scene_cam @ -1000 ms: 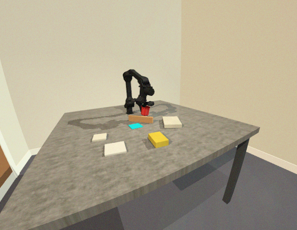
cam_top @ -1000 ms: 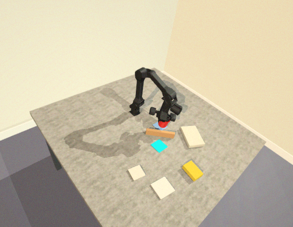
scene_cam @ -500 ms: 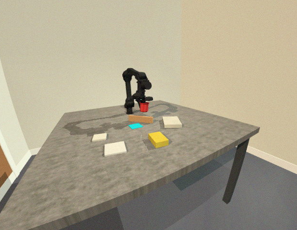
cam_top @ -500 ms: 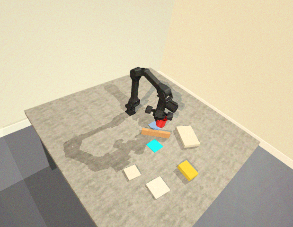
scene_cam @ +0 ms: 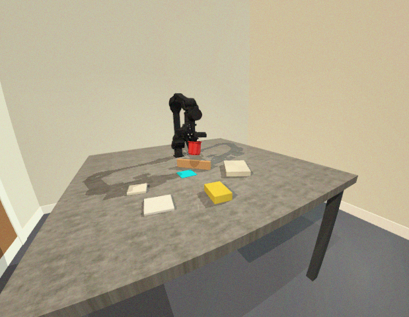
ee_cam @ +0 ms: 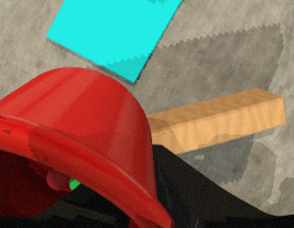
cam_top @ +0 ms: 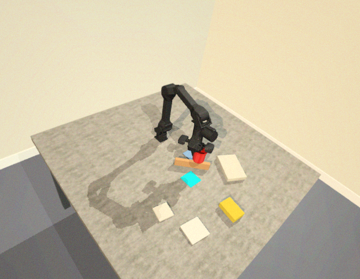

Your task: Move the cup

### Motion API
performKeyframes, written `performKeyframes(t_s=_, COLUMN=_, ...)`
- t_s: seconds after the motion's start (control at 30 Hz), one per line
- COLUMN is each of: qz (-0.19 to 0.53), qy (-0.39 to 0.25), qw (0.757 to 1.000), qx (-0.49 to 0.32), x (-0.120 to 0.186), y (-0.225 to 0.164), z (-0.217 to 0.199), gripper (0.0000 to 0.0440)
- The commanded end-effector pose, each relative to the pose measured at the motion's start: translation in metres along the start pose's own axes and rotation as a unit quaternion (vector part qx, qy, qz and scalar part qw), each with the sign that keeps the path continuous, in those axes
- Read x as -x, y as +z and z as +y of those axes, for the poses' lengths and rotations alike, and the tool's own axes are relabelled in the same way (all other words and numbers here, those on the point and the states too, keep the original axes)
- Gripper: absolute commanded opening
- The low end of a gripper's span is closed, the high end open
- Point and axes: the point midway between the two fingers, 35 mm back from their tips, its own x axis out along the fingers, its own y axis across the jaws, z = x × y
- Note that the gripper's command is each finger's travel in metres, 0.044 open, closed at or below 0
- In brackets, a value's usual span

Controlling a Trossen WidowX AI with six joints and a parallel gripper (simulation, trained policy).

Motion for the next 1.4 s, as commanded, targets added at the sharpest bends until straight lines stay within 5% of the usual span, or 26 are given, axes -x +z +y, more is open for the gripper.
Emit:
performKeyframes(t_s=0.0, qz=-0.014, qy=0.01, qw=1.0, qx=-0.014, x=-0.005, y=0.019, z=0.005, gripper=0.0)
performKeyframes(t_s=0.47, qz=-0.035, qy=0.021, qw=0.998, qx=-0.05, x=-0.041, y=0.058, z=0.009, gripper=0.0)
performKeyframes(t_s=1.03, qz=-0.028, qy=0.006, qw=0.997, qx=-0.068, x=-0.087, y=0.06, z=-0.004, gripper=0.0015)
performKeyframes(t_s=1.37, qz=-0.036, qy=0.03, qw=0.996, qx=-0.082, x=-0.087, y=0.069, z=-0.004, gripper=0.0146)
